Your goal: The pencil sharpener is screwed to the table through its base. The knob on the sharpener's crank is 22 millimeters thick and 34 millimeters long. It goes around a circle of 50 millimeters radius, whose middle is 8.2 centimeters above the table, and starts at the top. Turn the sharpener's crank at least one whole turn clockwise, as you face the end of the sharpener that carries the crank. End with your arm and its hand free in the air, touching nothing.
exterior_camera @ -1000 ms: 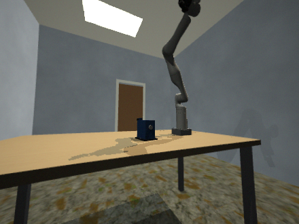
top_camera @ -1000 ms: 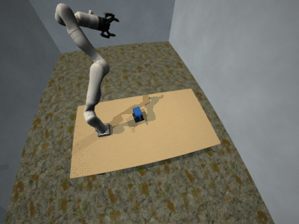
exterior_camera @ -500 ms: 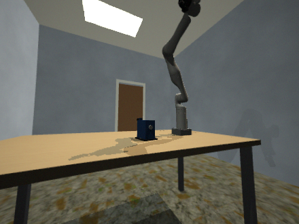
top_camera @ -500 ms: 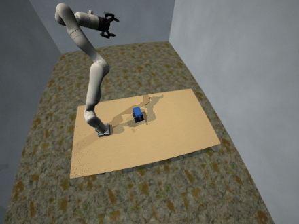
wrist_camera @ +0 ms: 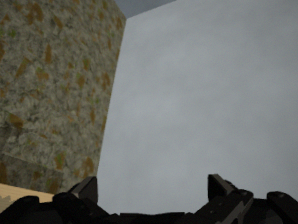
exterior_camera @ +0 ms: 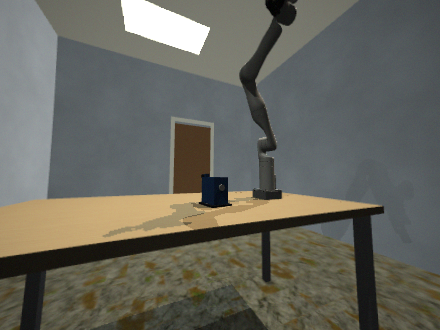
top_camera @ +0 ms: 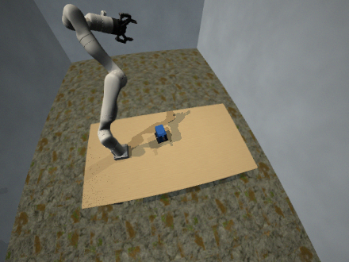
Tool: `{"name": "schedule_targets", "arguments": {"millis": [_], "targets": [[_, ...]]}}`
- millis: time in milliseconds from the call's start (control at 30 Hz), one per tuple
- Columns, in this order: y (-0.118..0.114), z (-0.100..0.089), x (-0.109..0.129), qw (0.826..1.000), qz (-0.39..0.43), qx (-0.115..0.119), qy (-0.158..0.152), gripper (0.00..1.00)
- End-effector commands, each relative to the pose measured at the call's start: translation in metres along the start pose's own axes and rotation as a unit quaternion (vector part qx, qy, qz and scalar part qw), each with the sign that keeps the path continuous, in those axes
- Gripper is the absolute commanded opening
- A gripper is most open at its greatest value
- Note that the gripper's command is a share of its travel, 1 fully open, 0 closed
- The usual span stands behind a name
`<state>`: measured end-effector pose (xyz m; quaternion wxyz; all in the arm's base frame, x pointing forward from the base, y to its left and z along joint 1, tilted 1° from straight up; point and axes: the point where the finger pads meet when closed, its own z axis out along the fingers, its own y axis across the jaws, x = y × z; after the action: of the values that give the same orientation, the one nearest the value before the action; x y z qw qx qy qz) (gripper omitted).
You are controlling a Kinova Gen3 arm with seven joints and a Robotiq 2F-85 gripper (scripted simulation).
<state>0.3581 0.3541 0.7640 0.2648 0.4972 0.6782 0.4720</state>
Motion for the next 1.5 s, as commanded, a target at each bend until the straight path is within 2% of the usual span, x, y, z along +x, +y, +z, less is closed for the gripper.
{"name": "schedule_targets", "arguments": {"millis": [0, 233, 367, 500, 567, 667, 767, 933, 967, 1000, 1033, 1067, 1133, 1167, 1233, 1267, 1400, 1433, 1467], "targets": [[0.001, -0.004, 0.004, 1.0, -0.002, -0.003, 0.004, 1.0], [0.009, -0.026, 0.038, 0.999, 0.002, -0.031, 0.044, 1.0], [0.015, -0.049, 0.067, 0.995, 0.007, -0.055, 0.081, 1.0], [0.021, -0.081, 0.102, 0.988, 0.013, -0.083, 0.129, 1.0], [0.021, -0.081, 0.102, 0.988, 0.013, -0.083, 0.129, 1.0], [0.026, -0.114, 0.131, 0.979, 0.02, -0.107, 0.173, 1.0], [0.03, -0.154, 0.161, 0.965, 0.029, -0.131, 0.224, 1.0], [0.032, -0.243, 0.209, 0.929, 0.048, -0.17, 0.326, 1.0], [0.032, -0.243, 0.209, 0.929, 0.048, -0.17, 0.326, 1.0], [0.032, -0.264, 0.217, 0.919, 0.052, -0.178, 0.349, 1.0], [0.032, -0.264, 0.217, 0.919, 0.052, -0.178, 0.349, 1.0], [0.031, -0.286, 0.225, 0.908, 0.057, -0.185, 0.372, 1.0], [0.031, -0.286, 0.225, 0.908, 0.057, -0.185, 0.372, 1.0], [0.03, -0.309, 0.232, 0.896, 0.062, -0.191, 0.396, 1.0], [0.03, -0.309, 0.232, 0.896, 0.062, -0.191, 0.396, 1.0], [0.029, -0.334, 0.237, 0.883, 0.067, -0.198, 0.42, 1.0], [0.029, -0.334, 0.237, 0.883, 0.067, -0.198, 0.42, 1.0], [0.027, -0.359, 0.242, 0.869, 0.072, -0.203, 0.445, 1.0], [0.027, -0.359, 0.242, 0.869, 0.072, -0.203, 0.445, 1.0]]}}
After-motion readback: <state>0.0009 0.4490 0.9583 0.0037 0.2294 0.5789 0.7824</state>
